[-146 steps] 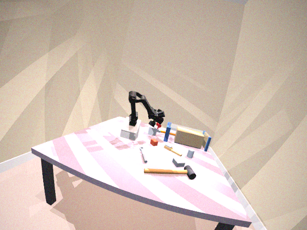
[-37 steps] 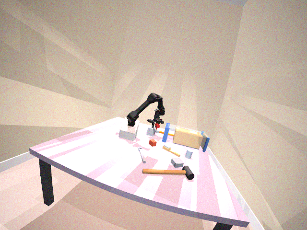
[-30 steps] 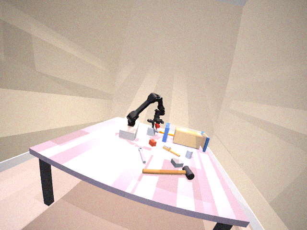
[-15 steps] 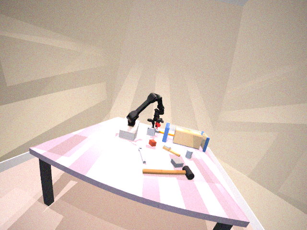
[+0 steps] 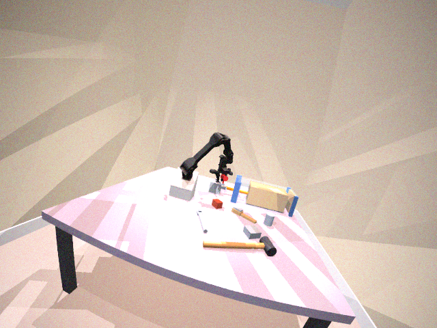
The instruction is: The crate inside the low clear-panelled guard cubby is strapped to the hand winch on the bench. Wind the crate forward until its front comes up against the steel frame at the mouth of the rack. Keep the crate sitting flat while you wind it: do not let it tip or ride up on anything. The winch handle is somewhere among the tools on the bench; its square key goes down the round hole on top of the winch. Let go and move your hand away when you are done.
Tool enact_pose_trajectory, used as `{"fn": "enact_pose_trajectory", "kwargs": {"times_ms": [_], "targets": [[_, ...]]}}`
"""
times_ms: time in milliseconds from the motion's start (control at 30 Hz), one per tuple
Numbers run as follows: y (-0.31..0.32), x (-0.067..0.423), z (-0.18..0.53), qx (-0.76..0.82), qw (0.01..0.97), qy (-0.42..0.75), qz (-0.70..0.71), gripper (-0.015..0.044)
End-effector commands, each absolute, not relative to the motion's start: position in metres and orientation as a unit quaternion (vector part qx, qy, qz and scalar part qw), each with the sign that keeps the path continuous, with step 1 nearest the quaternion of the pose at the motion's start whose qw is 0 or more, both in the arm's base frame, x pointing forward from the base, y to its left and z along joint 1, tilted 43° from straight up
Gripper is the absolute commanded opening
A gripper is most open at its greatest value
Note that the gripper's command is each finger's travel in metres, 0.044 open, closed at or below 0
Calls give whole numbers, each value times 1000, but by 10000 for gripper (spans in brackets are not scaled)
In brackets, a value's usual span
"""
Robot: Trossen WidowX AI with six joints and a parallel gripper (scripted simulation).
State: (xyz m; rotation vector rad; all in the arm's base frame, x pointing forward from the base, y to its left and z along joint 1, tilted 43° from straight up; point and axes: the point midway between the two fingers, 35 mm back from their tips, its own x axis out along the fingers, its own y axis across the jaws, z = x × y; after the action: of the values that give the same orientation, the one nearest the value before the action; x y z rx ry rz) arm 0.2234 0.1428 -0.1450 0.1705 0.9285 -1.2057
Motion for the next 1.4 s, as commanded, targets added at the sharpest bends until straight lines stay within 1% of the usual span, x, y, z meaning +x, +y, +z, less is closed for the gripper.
{"fn": "enact_pose_trajectory", "kwargs": {"times_ms": [0, 167, 833, 1367], "targets": [[142, 222, -145, 88, 719, 414, -552, 0], [140, 219, -146, 113, 713, 393, -569, 0], [134, 221, -153, 98, 717, 403, -561, 0], [130, 216, -154, 124, 710, 381, -579, 0]]}}
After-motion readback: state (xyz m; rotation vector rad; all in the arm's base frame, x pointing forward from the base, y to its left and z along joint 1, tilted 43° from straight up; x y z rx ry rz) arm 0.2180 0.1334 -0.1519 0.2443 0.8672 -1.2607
